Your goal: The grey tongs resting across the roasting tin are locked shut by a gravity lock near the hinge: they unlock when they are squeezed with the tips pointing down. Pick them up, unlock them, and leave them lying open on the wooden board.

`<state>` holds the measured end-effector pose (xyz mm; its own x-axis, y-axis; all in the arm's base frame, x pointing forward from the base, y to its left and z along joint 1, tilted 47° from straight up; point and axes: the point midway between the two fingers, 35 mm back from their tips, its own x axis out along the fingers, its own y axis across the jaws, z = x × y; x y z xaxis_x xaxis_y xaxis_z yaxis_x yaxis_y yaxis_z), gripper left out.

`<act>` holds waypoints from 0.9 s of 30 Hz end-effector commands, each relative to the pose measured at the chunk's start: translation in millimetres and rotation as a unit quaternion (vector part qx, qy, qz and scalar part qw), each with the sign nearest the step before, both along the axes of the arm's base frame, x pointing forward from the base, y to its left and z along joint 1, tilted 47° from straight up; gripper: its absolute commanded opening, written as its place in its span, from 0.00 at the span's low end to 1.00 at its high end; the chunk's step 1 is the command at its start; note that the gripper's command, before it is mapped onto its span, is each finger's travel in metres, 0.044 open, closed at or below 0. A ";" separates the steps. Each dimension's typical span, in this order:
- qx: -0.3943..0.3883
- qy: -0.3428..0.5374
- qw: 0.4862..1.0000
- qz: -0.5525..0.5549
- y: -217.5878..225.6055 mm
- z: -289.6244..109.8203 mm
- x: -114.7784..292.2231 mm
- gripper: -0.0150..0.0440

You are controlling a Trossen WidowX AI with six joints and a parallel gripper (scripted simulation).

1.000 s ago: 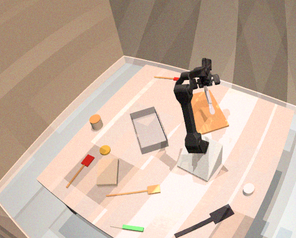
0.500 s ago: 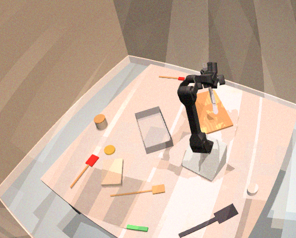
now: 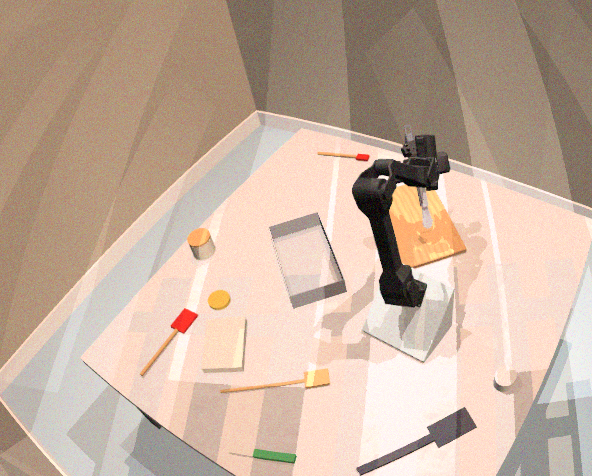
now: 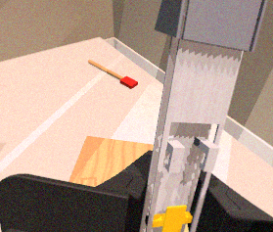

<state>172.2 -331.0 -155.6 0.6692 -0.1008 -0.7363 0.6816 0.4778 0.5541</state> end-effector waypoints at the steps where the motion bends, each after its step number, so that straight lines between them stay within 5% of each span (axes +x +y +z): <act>1: -0.023 -0.023 0.999 -0.016 3.2 13.6 -3.7 0.00; 27: -0.055 -0.050 0.997 -0.032 9.4 31.3 -8.8 0.00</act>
<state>162.8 -321.3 -125.5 0.7239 -0.2215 -0.6534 0.6603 0.4969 0.5631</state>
